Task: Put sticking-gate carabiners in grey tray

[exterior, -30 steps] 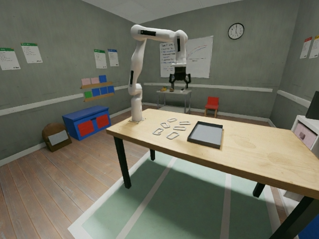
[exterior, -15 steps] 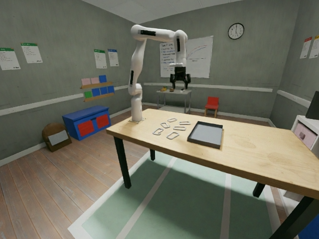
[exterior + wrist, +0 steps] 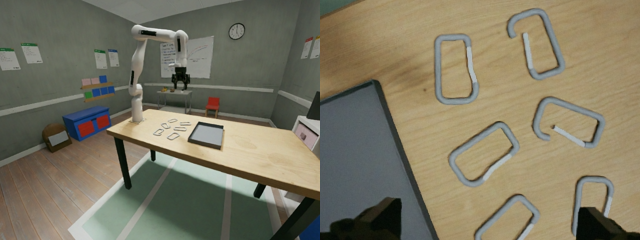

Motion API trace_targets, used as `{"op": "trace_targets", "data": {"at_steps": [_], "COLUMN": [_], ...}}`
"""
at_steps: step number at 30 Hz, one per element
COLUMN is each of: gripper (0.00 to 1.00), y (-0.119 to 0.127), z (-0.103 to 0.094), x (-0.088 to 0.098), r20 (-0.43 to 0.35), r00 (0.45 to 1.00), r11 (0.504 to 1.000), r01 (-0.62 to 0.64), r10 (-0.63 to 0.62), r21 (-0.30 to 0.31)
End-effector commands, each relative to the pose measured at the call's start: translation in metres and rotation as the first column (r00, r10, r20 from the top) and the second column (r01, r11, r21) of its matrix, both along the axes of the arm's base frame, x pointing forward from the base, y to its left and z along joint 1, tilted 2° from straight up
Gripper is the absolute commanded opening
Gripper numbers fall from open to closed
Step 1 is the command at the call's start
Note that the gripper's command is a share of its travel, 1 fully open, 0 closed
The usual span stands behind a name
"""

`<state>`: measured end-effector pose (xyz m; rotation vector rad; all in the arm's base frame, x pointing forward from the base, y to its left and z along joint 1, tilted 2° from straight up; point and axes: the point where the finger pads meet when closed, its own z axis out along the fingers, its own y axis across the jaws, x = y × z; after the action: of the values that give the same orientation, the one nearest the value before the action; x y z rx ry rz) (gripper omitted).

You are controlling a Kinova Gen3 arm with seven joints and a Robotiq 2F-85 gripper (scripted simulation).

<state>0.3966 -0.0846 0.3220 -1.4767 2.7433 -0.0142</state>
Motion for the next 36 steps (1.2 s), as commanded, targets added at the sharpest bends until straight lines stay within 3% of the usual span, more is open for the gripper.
{"op": "trace_targets", "data": {"at_steps": [1, 9, 10, 26, 27, 36], "gripper": [1.00, 1.00, 1.00, 1.00, 1.00, 1.00], "y": [0.001, 0.001, 0.036, 0.036, 0.071, 0.071], "z": [0.001, 0.001, -0.044, -0.044, -0.089, -0.089], "x": [0.000, 0.000, -0.018, -0.018, -0.035, -0.035], "r20": [0.000, 0.000, 0.000, 0.000, 0.000, 0.000], "r00": [0.999, 0.999, 0.999, 0.999, 0.999, 0.999], "r11": [0.999, 0.999, 0.999, 0.999, 0.999, 0.999], "r01": [0.033, 0.033, 0.034, 0.034, 0.037, 0.037], "r10": [-0.033, -0.033, -0.034, -0.034, -0.037, -0.037], "r21": [-0.006, -0.006, -0.006, -0.006, -0.005, -0.005]}}
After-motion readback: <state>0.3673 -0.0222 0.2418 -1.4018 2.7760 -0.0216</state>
